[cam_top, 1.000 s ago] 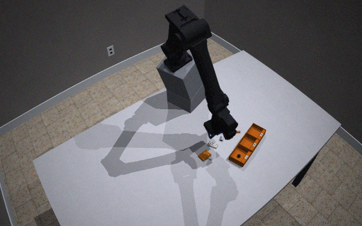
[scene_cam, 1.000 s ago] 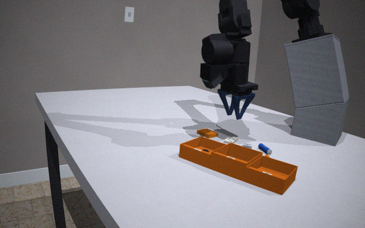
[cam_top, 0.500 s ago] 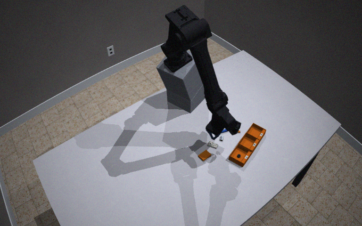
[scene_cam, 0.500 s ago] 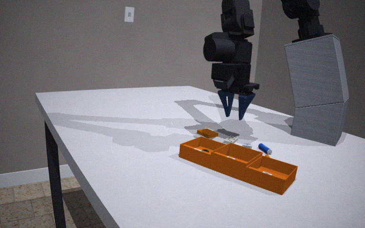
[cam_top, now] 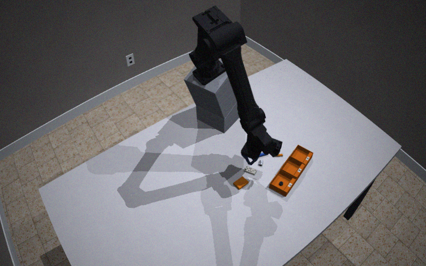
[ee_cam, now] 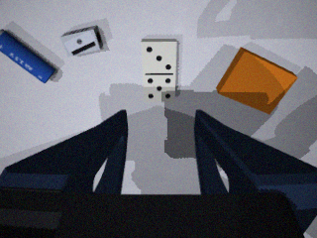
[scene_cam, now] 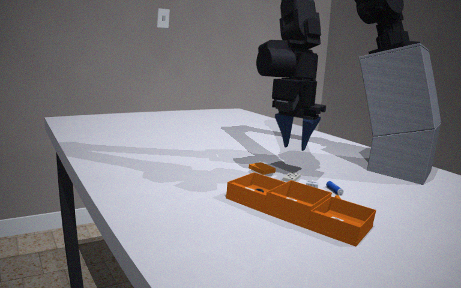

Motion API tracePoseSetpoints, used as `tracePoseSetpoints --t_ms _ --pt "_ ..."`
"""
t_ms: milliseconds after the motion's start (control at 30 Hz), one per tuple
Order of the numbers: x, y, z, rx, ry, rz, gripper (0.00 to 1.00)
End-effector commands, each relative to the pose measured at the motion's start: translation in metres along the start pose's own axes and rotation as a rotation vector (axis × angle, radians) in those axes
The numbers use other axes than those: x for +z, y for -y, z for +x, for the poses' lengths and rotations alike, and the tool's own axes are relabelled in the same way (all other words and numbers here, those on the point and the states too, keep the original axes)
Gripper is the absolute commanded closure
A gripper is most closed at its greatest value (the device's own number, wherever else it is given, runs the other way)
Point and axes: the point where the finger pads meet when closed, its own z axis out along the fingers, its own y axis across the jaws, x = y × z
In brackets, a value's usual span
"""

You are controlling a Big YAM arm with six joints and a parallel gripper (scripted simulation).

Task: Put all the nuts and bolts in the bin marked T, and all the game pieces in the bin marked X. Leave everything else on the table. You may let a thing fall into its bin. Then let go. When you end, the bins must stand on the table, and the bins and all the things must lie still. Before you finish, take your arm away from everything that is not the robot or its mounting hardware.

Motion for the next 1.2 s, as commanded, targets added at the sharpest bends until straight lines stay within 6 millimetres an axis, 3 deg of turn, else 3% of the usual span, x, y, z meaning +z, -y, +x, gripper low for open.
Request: tracePoseSetpoints --t_ms 0,800,933,1167 --pt "-0.006 0.003 -0.006 -0.014 0.028 0.014 0.61" --pt "-0.003 0.001 -0.001 -0.005 0.016 0.007 0.61" --pt "0.019 0.003 0.001 -0.003 0.012 0.005 0.61" --pt "0.039 0.004 -0.001 -0.003 0.011 0.005 0.61"
